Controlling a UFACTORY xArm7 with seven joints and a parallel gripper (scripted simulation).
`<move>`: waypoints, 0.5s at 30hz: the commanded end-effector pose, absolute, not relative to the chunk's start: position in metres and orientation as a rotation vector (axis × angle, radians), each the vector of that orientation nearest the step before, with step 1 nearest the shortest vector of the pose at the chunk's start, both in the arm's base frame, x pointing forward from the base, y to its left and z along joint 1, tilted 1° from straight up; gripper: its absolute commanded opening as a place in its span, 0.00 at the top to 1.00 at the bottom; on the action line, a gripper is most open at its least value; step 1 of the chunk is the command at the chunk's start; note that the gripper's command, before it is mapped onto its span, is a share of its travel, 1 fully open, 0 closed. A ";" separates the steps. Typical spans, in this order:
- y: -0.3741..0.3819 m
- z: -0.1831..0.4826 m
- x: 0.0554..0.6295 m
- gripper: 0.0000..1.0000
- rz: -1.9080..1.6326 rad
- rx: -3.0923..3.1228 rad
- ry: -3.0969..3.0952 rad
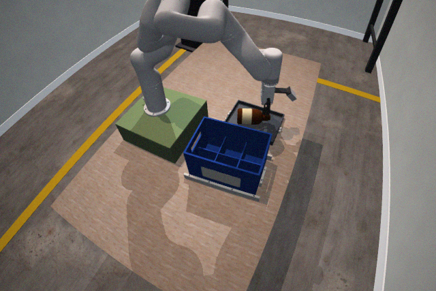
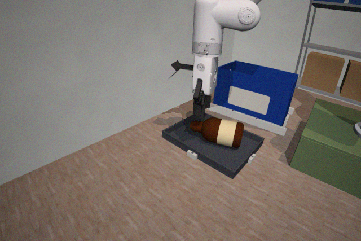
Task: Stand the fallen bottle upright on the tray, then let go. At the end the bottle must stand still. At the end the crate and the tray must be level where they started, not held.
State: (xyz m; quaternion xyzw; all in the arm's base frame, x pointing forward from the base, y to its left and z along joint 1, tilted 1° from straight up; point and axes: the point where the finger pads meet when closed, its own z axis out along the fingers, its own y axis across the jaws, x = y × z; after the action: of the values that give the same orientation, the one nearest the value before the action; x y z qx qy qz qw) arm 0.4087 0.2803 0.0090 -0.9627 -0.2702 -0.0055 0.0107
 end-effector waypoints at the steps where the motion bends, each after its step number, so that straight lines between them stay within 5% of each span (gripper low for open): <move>1: 0.282 -0.002 0.411 0.35 -0.024 -3.004 -0.843; 15: 0.282 -0.013 0.411 0.35 -0.024 -3.004 -0.843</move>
State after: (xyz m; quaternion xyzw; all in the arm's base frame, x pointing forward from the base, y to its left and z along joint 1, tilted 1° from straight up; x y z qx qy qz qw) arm 0.4094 0.2811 -0.0131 -0.9628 -0.2699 -0.0056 0.0102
